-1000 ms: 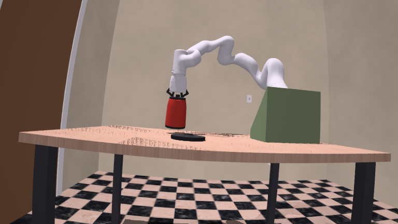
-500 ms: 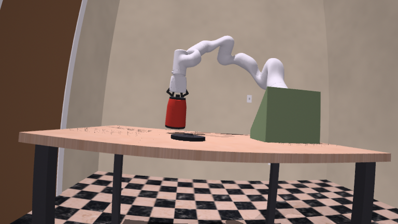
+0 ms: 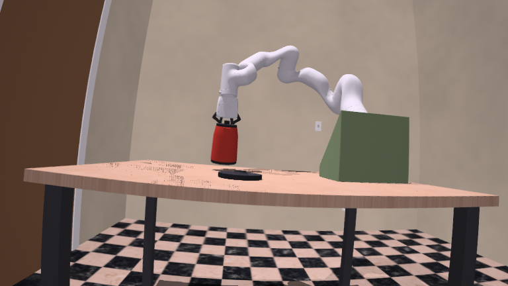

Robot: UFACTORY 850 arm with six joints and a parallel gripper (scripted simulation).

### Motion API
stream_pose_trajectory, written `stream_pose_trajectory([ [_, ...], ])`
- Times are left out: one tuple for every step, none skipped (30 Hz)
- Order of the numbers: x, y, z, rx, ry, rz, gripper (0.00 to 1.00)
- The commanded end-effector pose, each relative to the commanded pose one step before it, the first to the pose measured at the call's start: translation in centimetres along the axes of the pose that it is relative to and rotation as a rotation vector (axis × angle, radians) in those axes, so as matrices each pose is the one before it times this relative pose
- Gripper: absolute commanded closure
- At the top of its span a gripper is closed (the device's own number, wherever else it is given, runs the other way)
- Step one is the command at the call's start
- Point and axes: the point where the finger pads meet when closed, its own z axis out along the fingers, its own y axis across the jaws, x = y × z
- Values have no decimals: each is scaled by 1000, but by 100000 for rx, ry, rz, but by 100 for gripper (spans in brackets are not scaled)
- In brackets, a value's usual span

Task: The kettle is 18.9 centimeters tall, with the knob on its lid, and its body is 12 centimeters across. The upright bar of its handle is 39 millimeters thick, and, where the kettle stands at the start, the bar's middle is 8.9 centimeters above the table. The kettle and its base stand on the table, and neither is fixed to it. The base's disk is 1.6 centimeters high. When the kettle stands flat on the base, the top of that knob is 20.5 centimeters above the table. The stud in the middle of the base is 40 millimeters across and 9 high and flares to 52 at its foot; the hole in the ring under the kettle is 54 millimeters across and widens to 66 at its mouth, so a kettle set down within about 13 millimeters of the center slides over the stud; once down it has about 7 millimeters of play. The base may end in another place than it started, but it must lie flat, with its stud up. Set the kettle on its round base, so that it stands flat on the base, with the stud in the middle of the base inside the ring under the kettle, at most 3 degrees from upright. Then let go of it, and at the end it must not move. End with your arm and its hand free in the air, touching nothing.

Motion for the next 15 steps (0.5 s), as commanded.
stream_pose_trajectory([
  [-153, -79, -298, 195, -16, 60, 100],
  [-101, -2, -120, 0, 0, 0, 100],
  [-112, -1, -134, 0, 0, 0, 100],
  [-117, -2, -139, 0, 0, 0, 100],
  [-112, -2, -134, 0, 0, 0, 100],
  [-101, -2, -120, 0, 0, 0, 100],
  [-82, -1, -98, 0, 0, 0, 100],
  [0, 0, 0, 0, 0, 0, 100],
  [0, 0, 0, 0, 0, 0, 100],
  [-60, -1, -71, 0, 0, 0, 100],
  [-36, 0, -43, 0, 0, 0, 100],
  [-16, 0, -18, 0, 0, 0, 100],
  [-3, 0, -3, 0, 0, 0, 100],
  [0, 0, 0, 0, 0, 0, 100],
  [0, 0, 0, 0, 0, 0, 100],
])
